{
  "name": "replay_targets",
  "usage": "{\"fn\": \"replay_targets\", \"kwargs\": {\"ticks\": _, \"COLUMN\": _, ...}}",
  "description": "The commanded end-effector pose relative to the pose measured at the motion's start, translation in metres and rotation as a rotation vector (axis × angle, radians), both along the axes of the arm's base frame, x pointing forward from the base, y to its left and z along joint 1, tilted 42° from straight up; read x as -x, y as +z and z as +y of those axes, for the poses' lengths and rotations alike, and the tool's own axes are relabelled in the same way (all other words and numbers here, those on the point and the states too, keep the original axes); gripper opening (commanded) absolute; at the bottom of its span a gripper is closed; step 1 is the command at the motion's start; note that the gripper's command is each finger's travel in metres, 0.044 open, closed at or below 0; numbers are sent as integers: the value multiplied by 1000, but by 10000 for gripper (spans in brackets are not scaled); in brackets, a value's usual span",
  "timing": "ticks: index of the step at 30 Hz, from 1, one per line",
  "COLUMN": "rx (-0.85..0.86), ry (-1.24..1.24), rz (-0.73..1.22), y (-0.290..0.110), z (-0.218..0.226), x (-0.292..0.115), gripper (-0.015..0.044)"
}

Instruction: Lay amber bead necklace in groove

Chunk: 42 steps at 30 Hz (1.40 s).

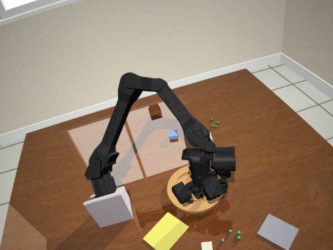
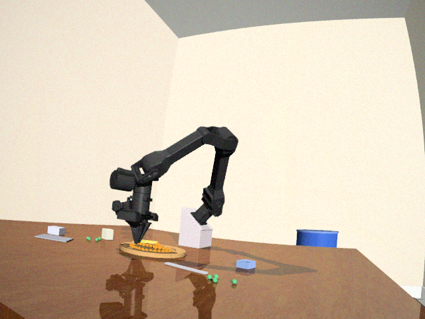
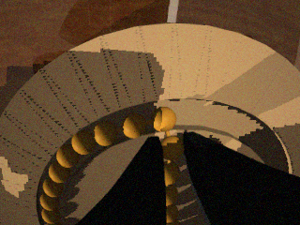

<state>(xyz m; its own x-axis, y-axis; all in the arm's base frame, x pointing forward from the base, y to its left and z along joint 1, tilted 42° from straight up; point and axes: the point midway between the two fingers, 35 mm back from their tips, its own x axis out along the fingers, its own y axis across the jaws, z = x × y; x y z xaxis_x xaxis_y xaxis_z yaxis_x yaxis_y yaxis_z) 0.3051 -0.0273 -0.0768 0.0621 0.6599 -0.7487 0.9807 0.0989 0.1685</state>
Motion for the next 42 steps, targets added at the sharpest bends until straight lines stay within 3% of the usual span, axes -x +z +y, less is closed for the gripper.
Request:
{"fn": "replay_targets", "kwargs": {"ticks": 1, "rx": 0, "ry": 0, "rz": 0, "y": 0, "z": 0, "x": 0, "gripper": 0}}
{"fn": "replay_targets", "kwargs": {"ticks": 30, "rx": -5, "ry": -3, "rz": 3, "y": -10, "z": -7, "x": 8, "gripper": 0}}
{"fn": "replay_targets", "kwargs": {"ticks": 42, "rx": -5, "ry": -2, "rz": -2, "y": -8, "z": -9, "x": 7, "gripper": 315}}
